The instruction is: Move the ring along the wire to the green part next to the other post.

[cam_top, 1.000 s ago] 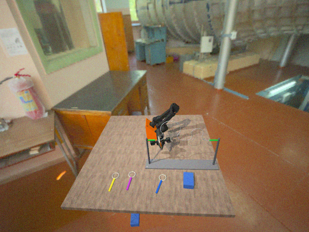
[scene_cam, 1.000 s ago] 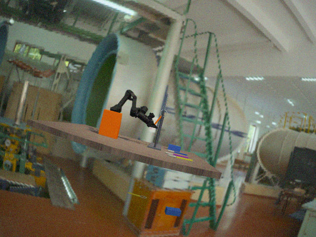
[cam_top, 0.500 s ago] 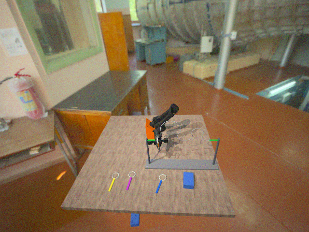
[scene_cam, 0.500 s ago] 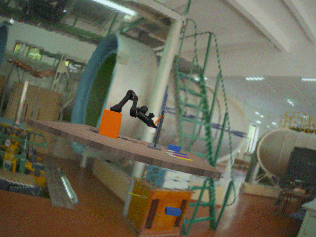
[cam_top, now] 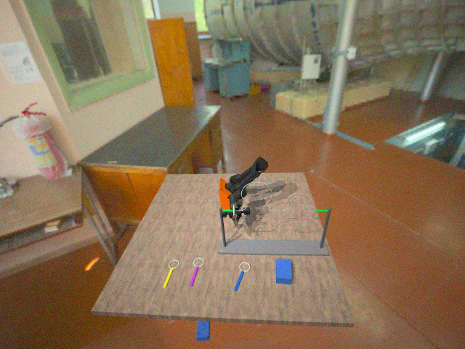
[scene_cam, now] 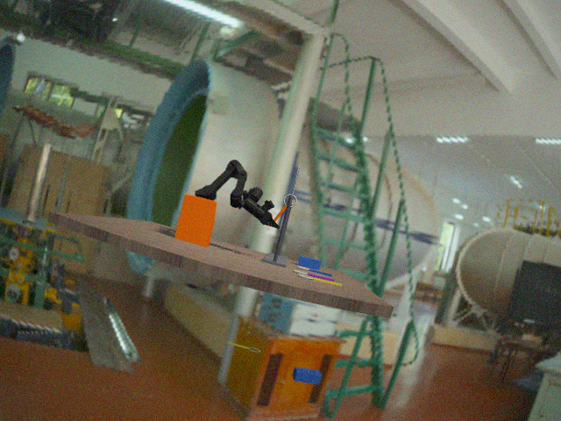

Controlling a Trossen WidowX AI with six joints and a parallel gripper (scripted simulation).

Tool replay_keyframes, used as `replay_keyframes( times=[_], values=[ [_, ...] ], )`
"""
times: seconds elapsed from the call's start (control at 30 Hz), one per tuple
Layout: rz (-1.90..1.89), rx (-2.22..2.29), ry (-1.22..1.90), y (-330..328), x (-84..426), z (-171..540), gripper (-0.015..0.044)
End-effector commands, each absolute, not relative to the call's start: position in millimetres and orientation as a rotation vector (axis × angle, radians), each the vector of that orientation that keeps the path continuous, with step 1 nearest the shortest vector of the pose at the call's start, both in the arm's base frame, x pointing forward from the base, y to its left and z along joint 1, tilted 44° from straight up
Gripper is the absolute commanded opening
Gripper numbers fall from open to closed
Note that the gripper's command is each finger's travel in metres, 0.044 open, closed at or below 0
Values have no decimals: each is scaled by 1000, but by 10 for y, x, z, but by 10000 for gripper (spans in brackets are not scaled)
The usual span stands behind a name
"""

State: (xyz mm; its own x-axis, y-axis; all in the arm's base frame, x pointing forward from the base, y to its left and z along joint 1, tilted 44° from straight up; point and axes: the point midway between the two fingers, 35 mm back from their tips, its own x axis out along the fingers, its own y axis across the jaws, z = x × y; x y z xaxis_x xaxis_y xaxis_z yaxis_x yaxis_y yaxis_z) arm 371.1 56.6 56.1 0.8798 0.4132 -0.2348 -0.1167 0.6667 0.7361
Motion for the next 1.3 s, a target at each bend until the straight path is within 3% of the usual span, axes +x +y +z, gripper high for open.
replay_keyframes(
  times=[0.0,1.27],
  values=[
    [308,785,410,540,3702,513,-150],
    [307,786,409,573,3686,256,-150]
  ],
)
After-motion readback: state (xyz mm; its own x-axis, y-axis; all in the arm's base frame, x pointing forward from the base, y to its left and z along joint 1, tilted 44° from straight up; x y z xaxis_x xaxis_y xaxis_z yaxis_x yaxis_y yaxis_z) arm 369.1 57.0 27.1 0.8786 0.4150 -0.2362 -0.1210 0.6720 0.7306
